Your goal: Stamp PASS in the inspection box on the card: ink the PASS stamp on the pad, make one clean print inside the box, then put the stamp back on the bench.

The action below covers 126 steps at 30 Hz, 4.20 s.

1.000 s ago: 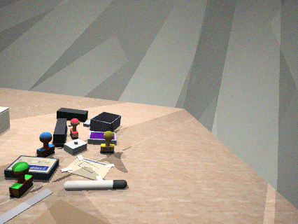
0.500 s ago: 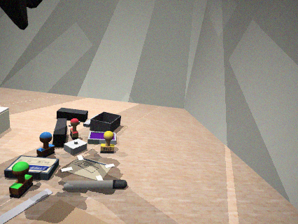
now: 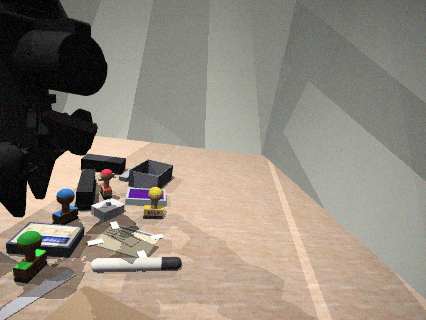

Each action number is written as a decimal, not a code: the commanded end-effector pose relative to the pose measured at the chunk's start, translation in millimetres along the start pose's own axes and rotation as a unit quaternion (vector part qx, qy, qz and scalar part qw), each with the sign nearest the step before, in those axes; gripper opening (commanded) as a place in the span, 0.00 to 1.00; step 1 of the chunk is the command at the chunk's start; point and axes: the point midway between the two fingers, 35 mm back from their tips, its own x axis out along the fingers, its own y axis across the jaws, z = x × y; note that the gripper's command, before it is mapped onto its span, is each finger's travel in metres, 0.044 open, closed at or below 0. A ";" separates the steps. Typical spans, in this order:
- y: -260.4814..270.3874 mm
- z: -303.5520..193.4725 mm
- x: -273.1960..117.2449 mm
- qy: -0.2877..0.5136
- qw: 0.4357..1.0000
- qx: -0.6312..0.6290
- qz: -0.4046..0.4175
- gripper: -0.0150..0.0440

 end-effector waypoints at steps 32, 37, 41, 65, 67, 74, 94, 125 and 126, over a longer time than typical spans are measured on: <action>-2.2 -1.5 49.5 0.021 1.000 -0.019 0.003 0.63; -2.1 -2.0 57.7 0.021 1.000 -0.019 0.003 0.63; -2.0 -2.6 64.1 0.021 1.000 -0.019 0.003 0.63; -0.9 -4.5 81.5 0.018 1.000 -0.017 0.003 0.58; -0.9 -4.5 81.5 0.018 1.000 -0.017 0.003 0.56; -0.9 -4.5 81.5 0.018 1.000 -0.017 0.003 0.48; -1.3 -3.7 76.7 0.018 1.000 -0.017 0.003 0.25; -1.8 -1.9 62.2 0.018 1.000 -0.017 0.003 0.25; -1.9 -1.9 61.7 0.018 1.000 -0.017 0.003 0.25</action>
